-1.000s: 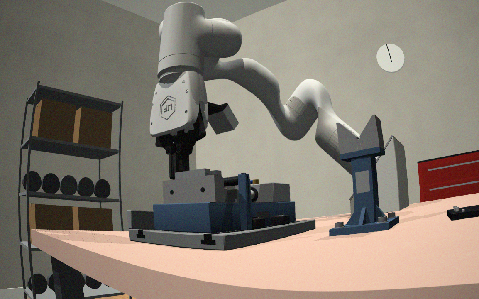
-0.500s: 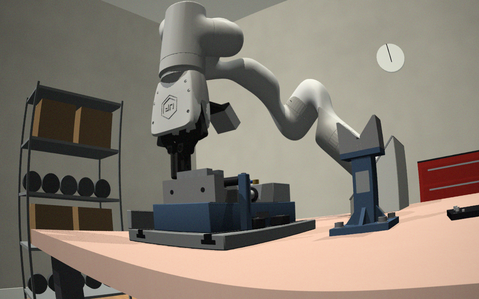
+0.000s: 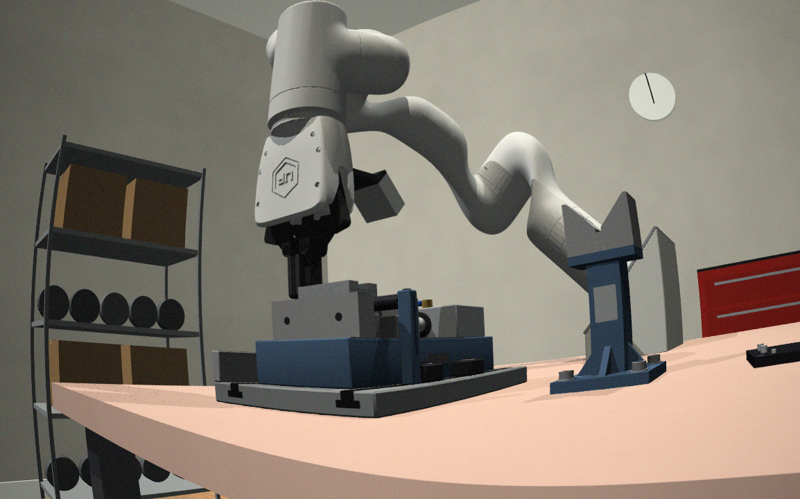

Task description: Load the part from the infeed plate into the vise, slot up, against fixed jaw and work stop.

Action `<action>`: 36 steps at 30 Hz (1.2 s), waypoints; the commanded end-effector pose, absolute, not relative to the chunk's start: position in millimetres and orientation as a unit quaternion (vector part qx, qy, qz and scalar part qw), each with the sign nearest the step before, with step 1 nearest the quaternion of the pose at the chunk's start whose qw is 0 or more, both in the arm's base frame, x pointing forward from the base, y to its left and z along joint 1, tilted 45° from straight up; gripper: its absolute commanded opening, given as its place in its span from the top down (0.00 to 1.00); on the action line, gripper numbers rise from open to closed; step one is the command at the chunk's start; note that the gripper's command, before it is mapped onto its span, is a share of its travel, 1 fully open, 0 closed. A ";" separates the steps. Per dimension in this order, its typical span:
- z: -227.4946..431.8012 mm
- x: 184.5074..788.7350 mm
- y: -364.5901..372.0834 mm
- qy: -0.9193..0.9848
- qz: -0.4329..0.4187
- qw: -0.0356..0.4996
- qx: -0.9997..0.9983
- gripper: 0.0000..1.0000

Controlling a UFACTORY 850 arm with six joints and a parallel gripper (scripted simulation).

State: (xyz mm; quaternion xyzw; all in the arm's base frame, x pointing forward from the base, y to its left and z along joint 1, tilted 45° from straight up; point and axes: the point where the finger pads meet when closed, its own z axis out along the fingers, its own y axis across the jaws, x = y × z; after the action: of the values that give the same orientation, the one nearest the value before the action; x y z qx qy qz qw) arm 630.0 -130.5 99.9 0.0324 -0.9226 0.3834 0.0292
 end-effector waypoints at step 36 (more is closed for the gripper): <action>95.8 630.1 -125.2 -0.923 0.383 0.028 0.032 1.00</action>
State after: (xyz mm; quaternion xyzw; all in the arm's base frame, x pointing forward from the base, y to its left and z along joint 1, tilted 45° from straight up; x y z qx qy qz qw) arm 629.6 -126.8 96.6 0.0317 -0.9220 0.3848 0.0294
